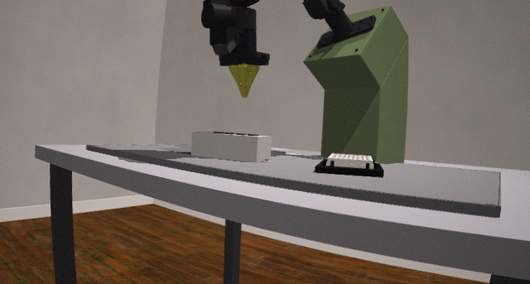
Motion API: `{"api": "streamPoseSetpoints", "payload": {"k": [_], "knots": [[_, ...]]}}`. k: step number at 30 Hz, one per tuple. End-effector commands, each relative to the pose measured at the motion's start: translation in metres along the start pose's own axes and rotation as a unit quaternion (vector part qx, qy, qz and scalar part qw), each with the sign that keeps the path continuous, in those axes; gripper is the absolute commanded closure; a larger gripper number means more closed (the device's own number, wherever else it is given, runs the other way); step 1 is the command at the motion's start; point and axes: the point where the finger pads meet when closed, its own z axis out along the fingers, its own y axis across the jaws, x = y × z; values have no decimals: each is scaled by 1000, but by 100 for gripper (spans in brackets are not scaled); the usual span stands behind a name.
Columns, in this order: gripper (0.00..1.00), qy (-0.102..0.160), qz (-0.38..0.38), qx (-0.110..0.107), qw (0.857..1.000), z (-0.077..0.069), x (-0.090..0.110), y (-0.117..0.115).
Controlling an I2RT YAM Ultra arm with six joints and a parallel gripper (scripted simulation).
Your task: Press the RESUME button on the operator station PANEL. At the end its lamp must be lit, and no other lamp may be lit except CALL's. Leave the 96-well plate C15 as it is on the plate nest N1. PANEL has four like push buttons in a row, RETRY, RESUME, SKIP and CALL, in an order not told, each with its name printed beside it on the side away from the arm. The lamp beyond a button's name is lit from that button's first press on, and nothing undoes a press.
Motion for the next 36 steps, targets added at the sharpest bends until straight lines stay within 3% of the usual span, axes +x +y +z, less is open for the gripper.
{"api": "streamPoseSetpoints", "payload": {"k": [1,2,5,17,18,24,25,26,36], "knots": [[100,-62,-21,15,998,-5,-22,-6],[100,-48,-23,8,999,4,-15,-1],[100,-71,-21,18,997,-7,-32,-10],[100,-71,-19,18,997,-7,-32,-9],[100,-60,-20,14,998,3,-28,-8],[100,-63,-18,18,998,8,-32,-12],[100,-77,-18,22,997,1,-39,-14],[100,-64,-19,17,998,11,-33,-11],[100,-64,-18,18,998,28,-34,-12]]}}
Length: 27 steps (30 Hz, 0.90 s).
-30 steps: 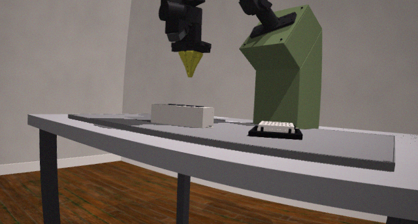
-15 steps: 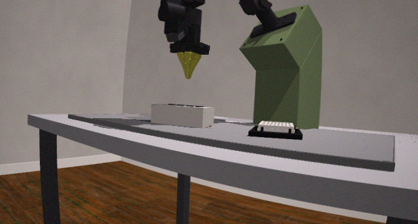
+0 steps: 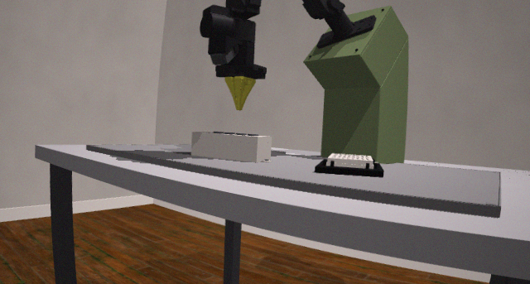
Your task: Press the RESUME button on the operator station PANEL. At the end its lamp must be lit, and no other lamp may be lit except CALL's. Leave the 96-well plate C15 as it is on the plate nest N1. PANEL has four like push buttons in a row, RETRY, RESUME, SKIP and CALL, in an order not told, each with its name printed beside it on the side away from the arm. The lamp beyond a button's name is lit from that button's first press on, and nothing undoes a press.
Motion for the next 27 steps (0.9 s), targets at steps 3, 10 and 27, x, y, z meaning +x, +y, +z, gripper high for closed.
{"api": "streamPoseSetpoints", "payload": {"k": [3,10,27], "knots": [[100,-23,2,8,1000,6,-15,-10],[100,-24,0,6,1000,14,-17,-7],[100,-16,1,4,1000,19,-10,-4]]}}
